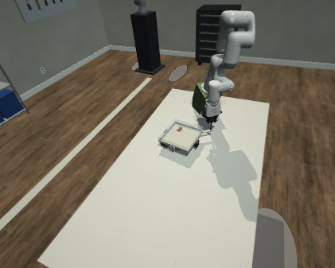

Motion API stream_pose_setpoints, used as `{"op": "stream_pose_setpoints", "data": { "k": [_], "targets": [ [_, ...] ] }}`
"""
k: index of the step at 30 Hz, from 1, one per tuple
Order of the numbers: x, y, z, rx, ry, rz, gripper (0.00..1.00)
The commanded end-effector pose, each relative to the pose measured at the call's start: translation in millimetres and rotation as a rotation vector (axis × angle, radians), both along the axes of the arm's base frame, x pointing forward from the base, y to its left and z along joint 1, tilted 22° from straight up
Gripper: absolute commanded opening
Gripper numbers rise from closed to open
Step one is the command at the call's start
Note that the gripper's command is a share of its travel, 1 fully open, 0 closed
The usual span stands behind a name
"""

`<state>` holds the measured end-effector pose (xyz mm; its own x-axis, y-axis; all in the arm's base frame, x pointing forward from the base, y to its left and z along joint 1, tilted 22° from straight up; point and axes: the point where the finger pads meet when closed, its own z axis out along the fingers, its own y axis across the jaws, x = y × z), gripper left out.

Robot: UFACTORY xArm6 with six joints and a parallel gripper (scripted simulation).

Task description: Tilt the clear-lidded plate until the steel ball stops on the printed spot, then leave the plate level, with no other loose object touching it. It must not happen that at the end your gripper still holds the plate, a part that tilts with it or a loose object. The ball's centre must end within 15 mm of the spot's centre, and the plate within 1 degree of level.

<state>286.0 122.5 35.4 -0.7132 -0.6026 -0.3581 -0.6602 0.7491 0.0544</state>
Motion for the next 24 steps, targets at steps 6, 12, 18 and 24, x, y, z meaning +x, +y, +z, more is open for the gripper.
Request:
{"op": "stream_pose_setpoints", "data": {
  "k": [6, 12, 18, 24],
  "targets": [
    [1.0, 2.4, -2.4, 0.001, -0.006, -0.001, 0.00],
    [1.1, 3.3, -3.5, 0.001, -0.006, -0.001, 0.00],
    [2.3, 4.3, -2.8, 0.001, -0.006, -0.001, 0.00],
    [3.9, 5.2, -1.6, 0.001, -0.006, -0.001, 0.00]
  ]
}}
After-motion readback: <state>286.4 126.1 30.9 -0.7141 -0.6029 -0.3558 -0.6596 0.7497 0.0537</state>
